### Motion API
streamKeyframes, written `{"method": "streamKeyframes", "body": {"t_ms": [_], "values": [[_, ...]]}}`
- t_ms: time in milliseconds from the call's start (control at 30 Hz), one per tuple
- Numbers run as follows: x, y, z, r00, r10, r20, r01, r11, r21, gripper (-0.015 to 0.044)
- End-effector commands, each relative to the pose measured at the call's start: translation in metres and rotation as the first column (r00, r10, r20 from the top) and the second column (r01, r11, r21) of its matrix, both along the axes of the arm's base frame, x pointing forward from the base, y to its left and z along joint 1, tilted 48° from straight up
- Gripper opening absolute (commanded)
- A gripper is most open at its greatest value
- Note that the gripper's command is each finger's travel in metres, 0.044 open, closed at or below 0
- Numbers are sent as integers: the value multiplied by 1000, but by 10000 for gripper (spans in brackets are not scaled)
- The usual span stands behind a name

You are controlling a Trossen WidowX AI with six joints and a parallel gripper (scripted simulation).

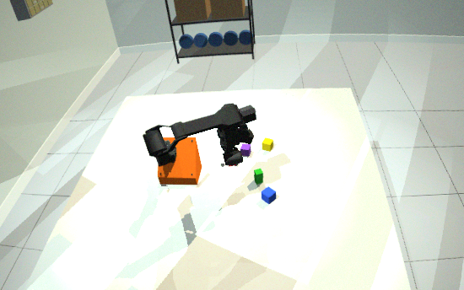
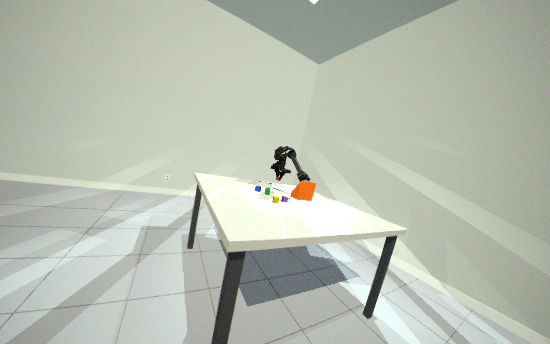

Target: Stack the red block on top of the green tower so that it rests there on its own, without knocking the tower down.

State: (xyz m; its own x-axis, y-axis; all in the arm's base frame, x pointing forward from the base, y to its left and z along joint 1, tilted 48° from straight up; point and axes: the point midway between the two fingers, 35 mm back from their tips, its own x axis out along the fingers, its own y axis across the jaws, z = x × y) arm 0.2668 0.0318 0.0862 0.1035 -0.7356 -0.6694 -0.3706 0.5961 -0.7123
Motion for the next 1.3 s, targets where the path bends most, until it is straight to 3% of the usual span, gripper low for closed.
{"method": "streamKeyframes", "body": {"t_ms": [0, 633, 1267], "values": [[17, 7, -1, 1000, 3, 2, -3, 1000, 1, 0], [86, 28, -20, 1000, 3, 6, -3, 1000, 2, 0], [95, 0, -46, 1000, 3, 7, -3, 1000, 0, 0]]}}
